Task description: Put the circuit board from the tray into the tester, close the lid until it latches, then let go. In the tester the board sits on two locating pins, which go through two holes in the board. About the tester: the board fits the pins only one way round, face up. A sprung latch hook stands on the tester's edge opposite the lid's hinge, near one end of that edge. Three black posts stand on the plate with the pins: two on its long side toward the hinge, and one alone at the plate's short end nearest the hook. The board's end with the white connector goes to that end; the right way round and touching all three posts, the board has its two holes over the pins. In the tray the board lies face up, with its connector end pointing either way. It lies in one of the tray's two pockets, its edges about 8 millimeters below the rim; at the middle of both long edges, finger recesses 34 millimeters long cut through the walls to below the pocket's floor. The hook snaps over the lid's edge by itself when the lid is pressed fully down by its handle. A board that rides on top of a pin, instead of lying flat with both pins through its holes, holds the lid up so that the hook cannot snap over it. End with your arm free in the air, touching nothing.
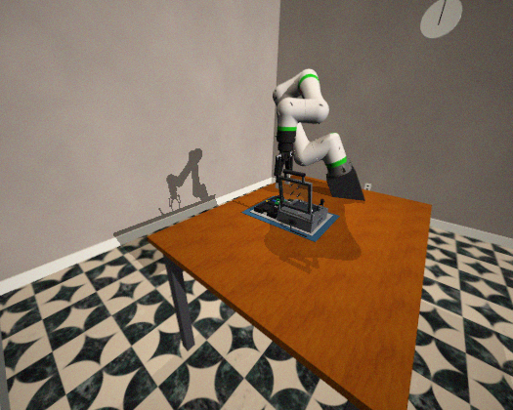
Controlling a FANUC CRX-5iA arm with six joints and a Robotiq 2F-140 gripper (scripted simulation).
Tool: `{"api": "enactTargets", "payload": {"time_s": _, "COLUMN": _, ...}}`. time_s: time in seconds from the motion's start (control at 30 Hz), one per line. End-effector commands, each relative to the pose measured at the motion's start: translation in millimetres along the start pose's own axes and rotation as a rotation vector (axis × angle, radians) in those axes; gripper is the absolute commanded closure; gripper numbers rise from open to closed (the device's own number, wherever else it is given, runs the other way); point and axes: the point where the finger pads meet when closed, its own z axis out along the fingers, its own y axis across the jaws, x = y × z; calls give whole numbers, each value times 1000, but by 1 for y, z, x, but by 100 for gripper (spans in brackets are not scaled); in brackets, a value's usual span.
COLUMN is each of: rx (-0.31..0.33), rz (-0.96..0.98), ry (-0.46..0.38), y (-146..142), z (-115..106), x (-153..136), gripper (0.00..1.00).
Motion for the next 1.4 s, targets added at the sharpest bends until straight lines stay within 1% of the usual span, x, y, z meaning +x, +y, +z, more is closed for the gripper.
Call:
{"api": "enactTargets", "payload": {"time_s": 0.0, "rx": 0, "rz": 0, "ry": 0, "y": 0, "z": 0, "x": 0, "gripper": 42}}
{"api": "enactTargets", "payload": {"time_s": 0.77, "rx": 0, "rz": 0, "ry": 0, "y": 0, "z": 1, "x": 0, "gripper": 42}}
{"api": "enactTargets", "payload": {"time_s": 1.37, "rx": 0, "rz": 0, "ry": 0, "y": 0, "z": 7, "x": 0, "gripper": 42}}
